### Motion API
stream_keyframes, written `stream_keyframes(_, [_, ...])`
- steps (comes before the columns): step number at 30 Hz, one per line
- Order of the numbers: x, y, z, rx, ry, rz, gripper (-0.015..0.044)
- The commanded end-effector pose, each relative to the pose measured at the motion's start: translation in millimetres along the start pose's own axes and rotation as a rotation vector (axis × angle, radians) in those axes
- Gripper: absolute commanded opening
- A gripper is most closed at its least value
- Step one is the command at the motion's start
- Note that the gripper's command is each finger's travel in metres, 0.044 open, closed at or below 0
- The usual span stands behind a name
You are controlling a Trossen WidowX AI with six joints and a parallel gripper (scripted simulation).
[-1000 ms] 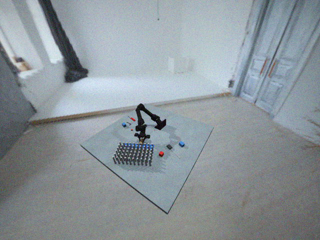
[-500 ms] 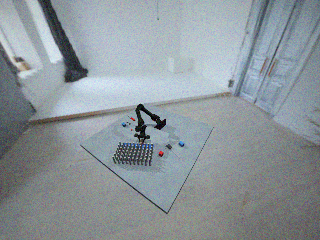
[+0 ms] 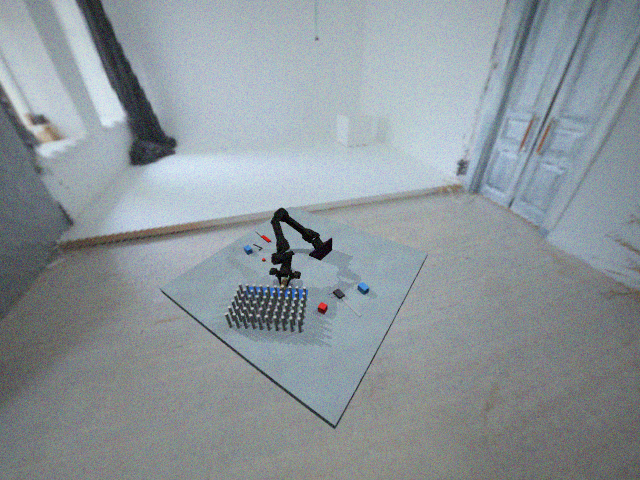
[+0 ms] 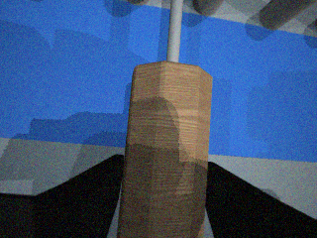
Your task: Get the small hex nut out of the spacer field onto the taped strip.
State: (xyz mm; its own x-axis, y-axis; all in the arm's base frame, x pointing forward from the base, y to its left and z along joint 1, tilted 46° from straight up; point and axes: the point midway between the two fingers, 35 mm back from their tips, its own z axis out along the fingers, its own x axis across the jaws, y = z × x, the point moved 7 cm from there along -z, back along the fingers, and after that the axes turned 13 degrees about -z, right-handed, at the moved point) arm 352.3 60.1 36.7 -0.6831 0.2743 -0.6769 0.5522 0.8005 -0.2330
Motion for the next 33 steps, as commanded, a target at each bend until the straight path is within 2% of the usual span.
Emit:
stream_keyframes(1, [0.8,-2.0,-0.5,0.000,0.003,-0.004,0.0000])
stream_keyframes(33, [3.4,-19.4,-9.7,0.000,0.001,-0.002,0.0000])
